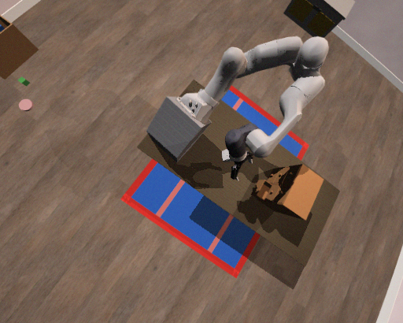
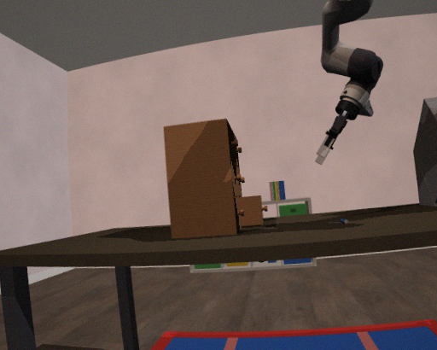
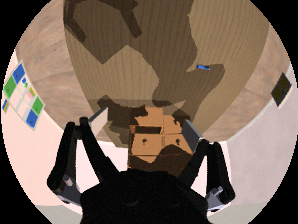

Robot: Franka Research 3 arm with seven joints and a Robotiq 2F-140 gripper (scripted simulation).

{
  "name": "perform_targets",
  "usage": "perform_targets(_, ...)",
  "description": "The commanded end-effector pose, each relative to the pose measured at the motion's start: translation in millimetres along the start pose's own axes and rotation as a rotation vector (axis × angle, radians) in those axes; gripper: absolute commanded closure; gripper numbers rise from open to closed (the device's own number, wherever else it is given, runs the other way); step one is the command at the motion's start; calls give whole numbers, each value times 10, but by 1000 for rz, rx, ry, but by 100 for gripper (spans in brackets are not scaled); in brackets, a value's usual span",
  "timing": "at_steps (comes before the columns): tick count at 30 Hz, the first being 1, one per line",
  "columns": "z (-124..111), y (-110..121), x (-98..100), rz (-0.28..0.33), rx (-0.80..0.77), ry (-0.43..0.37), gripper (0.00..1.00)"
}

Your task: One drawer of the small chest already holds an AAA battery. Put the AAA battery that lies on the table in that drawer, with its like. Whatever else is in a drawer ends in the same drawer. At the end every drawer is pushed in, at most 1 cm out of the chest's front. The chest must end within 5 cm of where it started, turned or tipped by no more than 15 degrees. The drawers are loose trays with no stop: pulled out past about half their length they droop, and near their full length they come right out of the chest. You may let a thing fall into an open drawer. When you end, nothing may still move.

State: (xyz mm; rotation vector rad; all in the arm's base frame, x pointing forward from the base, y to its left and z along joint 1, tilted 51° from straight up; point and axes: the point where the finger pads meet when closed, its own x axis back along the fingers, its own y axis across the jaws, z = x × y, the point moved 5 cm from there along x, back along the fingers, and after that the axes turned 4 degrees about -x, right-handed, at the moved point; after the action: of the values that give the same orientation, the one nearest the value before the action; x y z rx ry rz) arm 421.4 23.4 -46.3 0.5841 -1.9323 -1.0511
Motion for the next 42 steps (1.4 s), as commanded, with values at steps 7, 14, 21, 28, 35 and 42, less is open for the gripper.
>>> perform_targets(7, -1, 15, -313, -55, 133, -287, 0)
perform_targets(14, 41, 9, -518, -76, 131, -439, 0)
perform_targets(21, 59, 6, -621, -86, 129, -512, 0)
perform_targets(28, 72, 5, -698, -94, 128, -567, 0)
perform_targets(35, 76, 4, -718, -95, 128, -581, 0)
perform_targets(42, 76, 4, -718, -95, 128, -581, 100)
